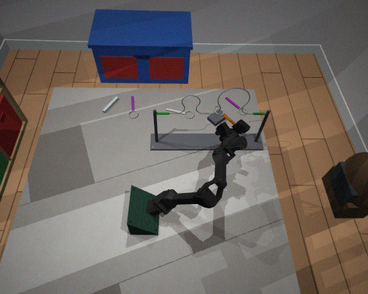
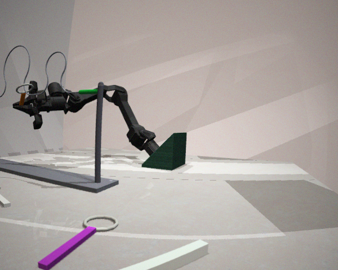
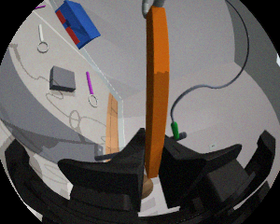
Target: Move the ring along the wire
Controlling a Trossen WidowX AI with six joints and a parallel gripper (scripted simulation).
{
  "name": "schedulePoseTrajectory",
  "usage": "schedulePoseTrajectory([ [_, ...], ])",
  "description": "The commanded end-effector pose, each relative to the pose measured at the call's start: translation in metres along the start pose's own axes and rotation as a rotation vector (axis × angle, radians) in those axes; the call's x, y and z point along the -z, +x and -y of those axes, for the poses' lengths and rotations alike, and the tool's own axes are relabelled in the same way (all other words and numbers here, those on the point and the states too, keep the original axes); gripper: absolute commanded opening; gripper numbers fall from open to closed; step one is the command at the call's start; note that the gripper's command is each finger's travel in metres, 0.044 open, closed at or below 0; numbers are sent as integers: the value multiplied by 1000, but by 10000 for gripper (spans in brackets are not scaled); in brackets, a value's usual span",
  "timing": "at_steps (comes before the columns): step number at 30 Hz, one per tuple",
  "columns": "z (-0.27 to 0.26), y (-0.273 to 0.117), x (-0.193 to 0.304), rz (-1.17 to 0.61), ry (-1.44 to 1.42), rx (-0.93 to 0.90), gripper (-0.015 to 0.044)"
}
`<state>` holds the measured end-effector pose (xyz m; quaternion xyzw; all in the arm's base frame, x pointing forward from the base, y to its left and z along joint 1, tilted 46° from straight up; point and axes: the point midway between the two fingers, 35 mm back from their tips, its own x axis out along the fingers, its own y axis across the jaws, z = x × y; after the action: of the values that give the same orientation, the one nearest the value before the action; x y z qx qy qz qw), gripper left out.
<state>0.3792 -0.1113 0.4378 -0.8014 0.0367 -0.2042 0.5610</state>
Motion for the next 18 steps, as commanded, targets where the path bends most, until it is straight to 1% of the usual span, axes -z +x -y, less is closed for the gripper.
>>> schedulePoseTrajectory([
  [1,-17,-3,0,-15,95,-56,-150],
  [18,-74,-20,-18,-63,459,-265,-150],
])
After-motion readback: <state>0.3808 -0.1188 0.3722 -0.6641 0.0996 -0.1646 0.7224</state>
